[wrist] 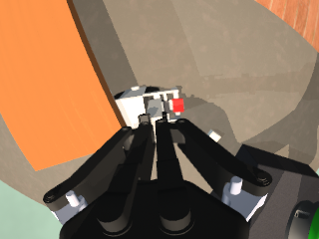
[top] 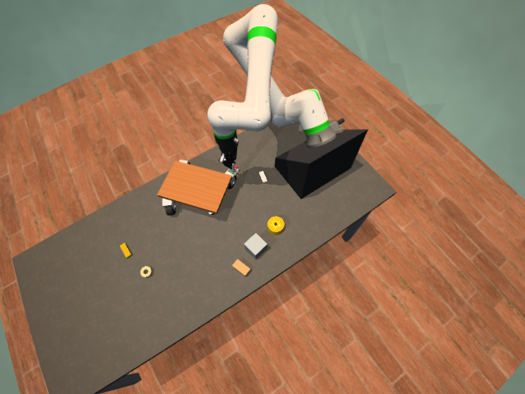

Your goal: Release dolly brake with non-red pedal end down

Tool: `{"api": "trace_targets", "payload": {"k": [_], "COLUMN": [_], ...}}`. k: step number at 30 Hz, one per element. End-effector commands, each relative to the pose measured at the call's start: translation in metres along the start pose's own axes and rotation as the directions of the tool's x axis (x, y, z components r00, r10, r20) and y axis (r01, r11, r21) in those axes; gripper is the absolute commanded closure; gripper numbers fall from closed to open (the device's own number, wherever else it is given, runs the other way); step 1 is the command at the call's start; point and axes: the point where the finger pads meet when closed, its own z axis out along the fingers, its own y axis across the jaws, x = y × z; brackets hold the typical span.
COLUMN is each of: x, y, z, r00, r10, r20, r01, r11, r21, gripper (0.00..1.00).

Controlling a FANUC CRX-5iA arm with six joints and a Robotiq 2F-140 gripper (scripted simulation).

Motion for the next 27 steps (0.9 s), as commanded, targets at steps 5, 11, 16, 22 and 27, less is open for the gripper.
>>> {"api": "trace_targets", "payload": {"k": [5, 11, 16, 22, 27], "x": [0.0, 0.0, 0.0, 0.0, 0.0], "y": [0.0, 0.0, 0.0, 0.0, 0.0], "z": [-0.005, -0.026, -0.048, -0.063, -0.072], "r00": [1.0, 1.0, 1.0, 1.0, 1.0], "r10": [0.0, 0.0, 0.0, 0.0, 0.0], "r20": [0.0, 0.0, 0.0, 0.0, 0.0], "r01": [0.0, 0.0, 0.0, 0.0, 0.0], "r11": [1.0, 1.0, 1.0, 1.0, 1.0], "r21": [0.0, 0.0, 0.0, 0.0, 0.0], "gripper": [1.0, 1.0, 1.0, 1.0, 1.0]}}
